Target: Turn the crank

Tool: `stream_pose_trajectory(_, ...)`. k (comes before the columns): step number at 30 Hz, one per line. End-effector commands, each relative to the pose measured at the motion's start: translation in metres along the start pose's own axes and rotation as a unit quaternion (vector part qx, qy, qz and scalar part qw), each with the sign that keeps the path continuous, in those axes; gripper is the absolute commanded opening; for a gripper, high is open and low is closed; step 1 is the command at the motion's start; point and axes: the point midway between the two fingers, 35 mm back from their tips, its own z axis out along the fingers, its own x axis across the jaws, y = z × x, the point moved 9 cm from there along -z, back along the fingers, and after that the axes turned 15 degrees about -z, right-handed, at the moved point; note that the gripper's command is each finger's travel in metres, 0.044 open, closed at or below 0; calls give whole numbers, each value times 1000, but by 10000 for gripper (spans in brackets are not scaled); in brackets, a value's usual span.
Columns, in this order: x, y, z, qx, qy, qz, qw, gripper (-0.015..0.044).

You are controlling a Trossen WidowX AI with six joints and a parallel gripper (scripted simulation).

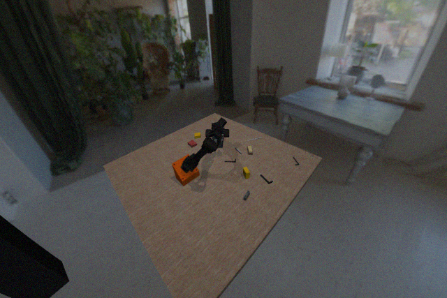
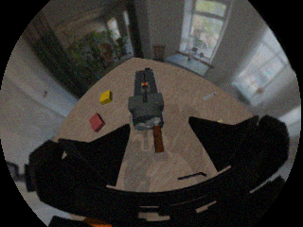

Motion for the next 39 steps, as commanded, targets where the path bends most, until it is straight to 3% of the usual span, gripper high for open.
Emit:
stream_pose_trajectory(1, 4, -4, 4, 1, 6, -4, 1000, 440)
stream_pose_trajectory(39, 15, -44, 45, 2, 5, -4, 1000, 440)
